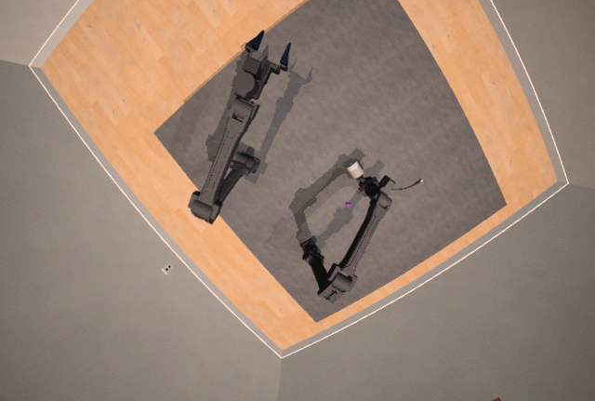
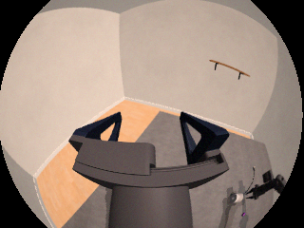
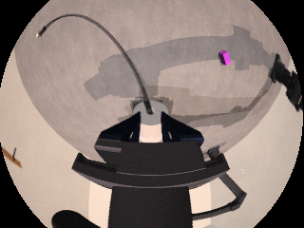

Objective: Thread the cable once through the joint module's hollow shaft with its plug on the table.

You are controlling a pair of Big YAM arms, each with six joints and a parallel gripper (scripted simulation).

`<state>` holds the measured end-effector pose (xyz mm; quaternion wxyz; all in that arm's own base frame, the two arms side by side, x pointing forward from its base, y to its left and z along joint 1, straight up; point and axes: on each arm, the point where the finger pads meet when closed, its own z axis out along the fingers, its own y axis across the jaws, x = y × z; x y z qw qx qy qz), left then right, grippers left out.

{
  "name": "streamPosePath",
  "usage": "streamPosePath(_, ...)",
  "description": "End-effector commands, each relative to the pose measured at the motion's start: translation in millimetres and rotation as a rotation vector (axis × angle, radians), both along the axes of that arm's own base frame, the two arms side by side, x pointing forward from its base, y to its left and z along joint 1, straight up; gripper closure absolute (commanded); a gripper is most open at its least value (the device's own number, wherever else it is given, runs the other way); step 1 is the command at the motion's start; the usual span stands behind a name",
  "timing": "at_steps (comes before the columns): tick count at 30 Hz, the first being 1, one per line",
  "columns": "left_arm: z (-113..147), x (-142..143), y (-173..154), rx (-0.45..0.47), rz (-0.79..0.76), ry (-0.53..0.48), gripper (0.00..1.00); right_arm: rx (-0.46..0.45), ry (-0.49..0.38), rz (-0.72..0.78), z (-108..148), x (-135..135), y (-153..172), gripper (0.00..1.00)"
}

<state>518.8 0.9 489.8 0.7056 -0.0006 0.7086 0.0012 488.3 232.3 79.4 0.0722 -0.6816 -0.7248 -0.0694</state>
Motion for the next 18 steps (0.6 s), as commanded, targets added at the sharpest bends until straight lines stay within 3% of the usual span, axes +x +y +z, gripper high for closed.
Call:
streamPosePath(1, 11.9, 3.1, 1.3, -0.002, 0.003, -0.026, 0.04, 0.021, -0.047, 0.029, 19.3, 3.6, 11.2, 0.68)
streamPosePath(8, 11.9, 3.1, 1.3, -0.002, 0.003, -0.026, 0.04, 0.024, -0.055, 0.029, 20.8, 5.6, 12.0, 0.68)
streamPosePath(9, 11.9, 3.1, 1.3, -0.002, 0.003, -0.026, 0.04, 0.019, -0.044, 0.008, 21.3, 16.6, -4.7, 0.68)
streamPosePath(18, 11.9, 3.1, 1.3, -0.002, 0.003, -0.026, 0.04, 0.024, -0.03, 0.141, 11.2, 26.1, -12.4, 0.68)
